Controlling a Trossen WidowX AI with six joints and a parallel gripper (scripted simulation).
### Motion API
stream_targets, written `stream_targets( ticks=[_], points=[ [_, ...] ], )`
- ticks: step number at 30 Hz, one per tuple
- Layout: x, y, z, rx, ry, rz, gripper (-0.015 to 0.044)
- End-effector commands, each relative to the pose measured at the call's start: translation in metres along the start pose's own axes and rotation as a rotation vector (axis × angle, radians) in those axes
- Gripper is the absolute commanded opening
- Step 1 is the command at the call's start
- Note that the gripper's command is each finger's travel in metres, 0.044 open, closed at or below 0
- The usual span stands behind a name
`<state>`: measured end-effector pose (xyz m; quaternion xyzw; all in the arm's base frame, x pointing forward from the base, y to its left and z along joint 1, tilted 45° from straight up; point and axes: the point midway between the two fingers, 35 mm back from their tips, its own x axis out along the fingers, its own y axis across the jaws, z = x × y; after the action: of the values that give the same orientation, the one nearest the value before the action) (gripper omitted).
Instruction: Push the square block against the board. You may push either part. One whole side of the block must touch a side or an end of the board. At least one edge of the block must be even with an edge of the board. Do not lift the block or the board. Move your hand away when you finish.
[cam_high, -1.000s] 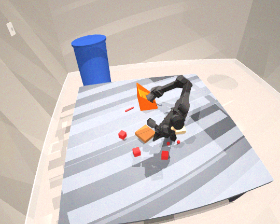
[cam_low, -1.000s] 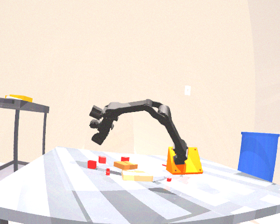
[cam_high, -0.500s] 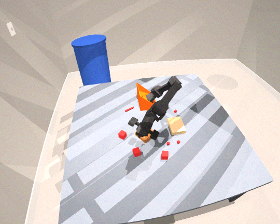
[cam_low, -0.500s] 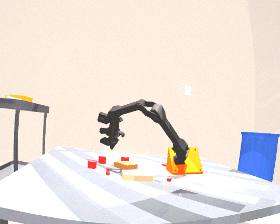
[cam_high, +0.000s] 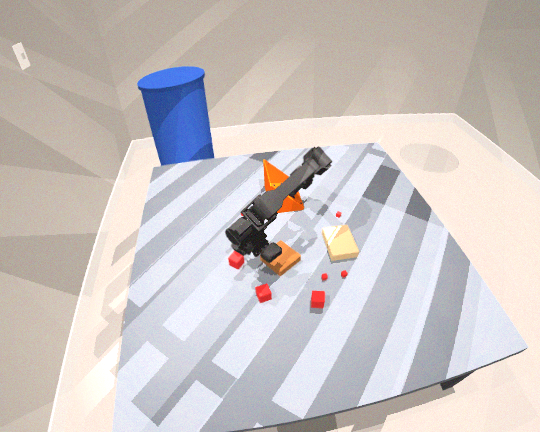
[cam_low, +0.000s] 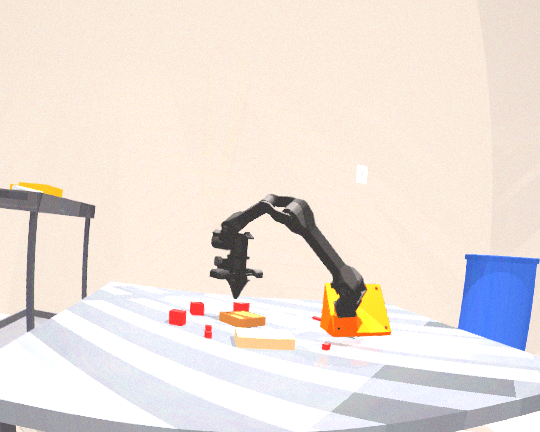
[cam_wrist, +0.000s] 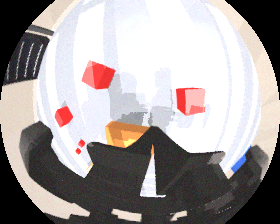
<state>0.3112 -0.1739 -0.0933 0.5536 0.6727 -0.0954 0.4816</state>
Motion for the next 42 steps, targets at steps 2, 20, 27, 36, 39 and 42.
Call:
stream_targets(
  ticks=[2, 20, 27, 36, 39, 42],
  points=[
    [0.003, -0.005, -0.002, 0.037, 0.026, 0.029, 0.0],
    [0.058, -0.001, -0.014, 0.036, 0.028, 0.031, 0.0],
    [0.057, 0.0, -0.024, 0.037, 0.029, 0.031, 0.0],
    [0.057, 0.001, -0.038, 0.037, 0.03, 0.031, 0.0],
    [0.057, 0.002, -0.042, 0.037, 0.03, 0.031, 0.0],
    [0.056, 0.002, -0.047, 0.038, 0.031, 0.031, 0.0]
  ],
)
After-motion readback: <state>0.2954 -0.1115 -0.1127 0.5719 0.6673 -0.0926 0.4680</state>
